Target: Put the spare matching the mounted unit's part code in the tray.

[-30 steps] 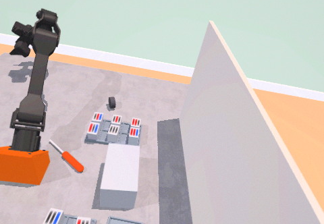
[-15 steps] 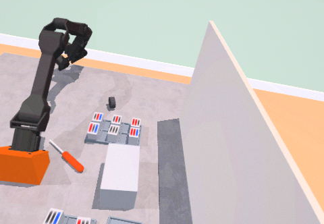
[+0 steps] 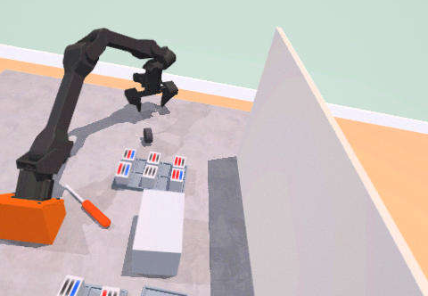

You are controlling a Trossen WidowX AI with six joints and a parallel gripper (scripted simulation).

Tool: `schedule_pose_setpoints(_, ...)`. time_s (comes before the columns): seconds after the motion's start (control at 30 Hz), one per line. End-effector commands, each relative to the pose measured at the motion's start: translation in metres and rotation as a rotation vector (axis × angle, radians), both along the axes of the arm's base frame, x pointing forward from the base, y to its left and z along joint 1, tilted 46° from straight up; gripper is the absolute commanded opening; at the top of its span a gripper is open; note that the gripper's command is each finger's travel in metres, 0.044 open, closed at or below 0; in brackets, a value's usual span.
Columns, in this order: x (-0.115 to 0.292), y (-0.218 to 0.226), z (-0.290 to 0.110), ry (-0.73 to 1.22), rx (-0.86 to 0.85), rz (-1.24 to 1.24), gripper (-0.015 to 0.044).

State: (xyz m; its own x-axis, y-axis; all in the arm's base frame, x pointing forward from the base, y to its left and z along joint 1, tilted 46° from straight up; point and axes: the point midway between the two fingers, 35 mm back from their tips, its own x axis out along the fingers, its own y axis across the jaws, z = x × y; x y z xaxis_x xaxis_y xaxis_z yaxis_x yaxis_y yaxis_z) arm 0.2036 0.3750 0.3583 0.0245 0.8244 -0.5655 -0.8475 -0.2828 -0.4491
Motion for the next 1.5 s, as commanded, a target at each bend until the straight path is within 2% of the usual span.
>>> schedule_pose_setpoints(0.0, 0.056, -0.03, -0.037, 0.13, -0.081, -0.162, 0.044)
schedule_pose_setpoints(0.33, 0.155, -0.141, -0.108, 0.452, -0.181, -0.534, 0.044)
schedule_pose_setpoints(0.6, 0.193, -0.247, -0.158, 0.734, -0.182, -0.813, 0.044)
schedule_pose_setpoints(0.9, 0.208, -0.365, -0.2, 0.986, -0.117, -1.154, 0.044)
schedule_pose_setpoints(1.07, 0.204, -0.406, -0.218, 1.129, -0.089, -1.254, 0.044)
schedule_pose_setpoints(1.3, 0.173, -0.503, -0.257, 1.544, 0.025, -1.452, 0.044)
schedule_pose_setpoints(1.47, 0.166, -0.516, -0.262, 1.609, 0.051, -1.475, 0.044)
